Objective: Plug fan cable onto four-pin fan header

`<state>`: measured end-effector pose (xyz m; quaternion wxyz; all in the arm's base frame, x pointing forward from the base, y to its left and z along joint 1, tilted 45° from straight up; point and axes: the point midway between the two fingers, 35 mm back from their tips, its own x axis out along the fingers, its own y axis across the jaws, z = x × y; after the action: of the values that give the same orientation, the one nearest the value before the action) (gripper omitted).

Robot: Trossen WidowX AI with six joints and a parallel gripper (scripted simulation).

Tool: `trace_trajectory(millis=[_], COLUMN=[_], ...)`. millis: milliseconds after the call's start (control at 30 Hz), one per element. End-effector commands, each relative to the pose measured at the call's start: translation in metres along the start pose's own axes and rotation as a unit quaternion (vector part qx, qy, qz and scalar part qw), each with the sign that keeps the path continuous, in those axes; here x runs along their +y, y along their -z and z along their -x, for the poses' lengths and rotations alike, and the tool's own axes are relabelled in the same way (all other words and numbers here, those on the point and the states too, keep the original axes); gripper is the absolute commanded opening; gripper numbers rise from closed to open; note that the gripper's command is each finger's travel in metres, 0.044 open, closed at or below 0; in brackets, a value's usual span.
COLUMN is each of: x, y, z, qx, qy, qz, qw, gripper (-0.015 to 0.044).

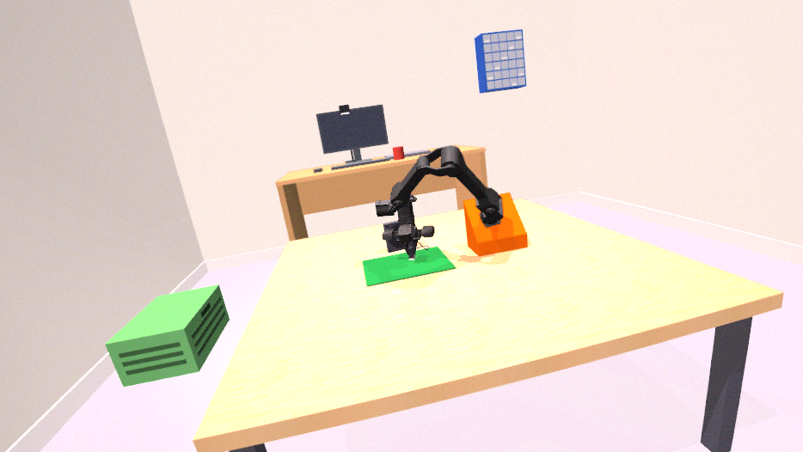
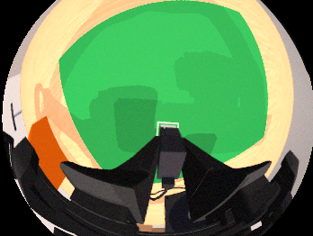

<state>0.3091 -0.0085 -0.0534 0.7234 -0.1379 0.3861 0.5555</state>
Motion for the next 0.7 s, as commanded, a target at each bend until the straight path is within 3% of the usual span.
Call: trace_trajectory(millis=[0,233,333,467,667], x=[0.000,0.000,0.000,-0.001,0.000], y=[0.000,0.000,0.000,0.001,0.001], z=[0.000,0.000,0.003,0.052,0.055], qx=[0.000,0.000,0.000,0.000,0.000], qy=[0.000,0.000,0.000,0.000,-0.001], qz=[0.000,0.000,0.000,-0.002,-0.003], qw=[1.000,1.000,1.000,1.000,1.000], gripper=[0.0079,0.0260,0.0260,0.0260,0.0260])
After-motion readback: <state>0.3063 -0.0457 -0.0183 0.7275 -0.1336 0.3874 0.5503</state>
